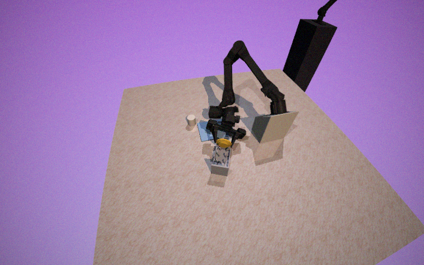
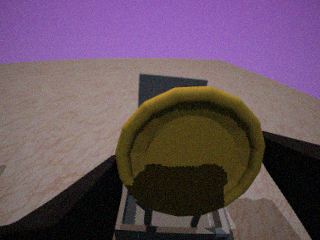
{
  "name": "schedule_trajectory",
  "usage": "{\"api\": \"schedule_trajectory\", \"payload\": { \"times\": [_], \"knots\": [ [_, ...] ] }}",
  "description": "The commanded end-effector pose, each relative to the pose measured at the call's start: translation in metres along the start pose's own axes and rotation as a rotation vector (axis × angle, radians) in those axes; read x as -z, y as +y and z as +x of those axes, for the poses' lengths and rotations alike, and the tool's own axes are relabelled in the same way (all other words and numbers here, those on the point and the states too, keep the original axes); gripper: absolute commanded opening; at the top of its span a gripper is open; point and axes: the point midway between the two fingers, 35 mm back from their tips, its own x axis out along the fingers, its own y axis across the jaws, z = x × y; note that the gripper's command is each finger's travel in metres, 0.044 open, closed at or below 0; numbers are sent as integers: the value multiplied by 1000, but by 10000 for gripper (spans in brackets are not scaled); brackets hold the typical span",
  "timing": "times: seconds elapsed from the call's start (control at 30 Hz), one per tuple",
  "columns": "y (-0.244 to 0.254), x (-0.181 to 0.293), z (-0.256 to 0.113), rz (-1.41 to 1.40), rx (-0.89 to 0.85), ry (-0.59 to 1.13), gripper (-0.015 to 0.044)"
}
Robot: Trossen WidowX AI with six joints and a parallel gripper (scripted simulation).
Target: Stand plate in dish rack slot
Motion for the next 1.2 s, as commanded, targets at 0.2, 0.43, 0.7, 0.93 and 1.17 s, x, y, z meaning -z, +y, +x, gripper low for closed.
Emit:
{"api": "schedule_trajectory", "payload": {
  "times": [0.2, 0.43, 0.7, 0.93, 1.17],
  "knots": [
    [0, -3, 14, 0, -2, -2, 0],
    [1, -5, 24, -3, 1, -1, 0],
    [7, 16, 28, -6, 5, 1, 0],
    [8, 12, 27, 5, -3, 7, 0],
    [8, 13, 26, 4, -2, 8, 26]
  ]
}}
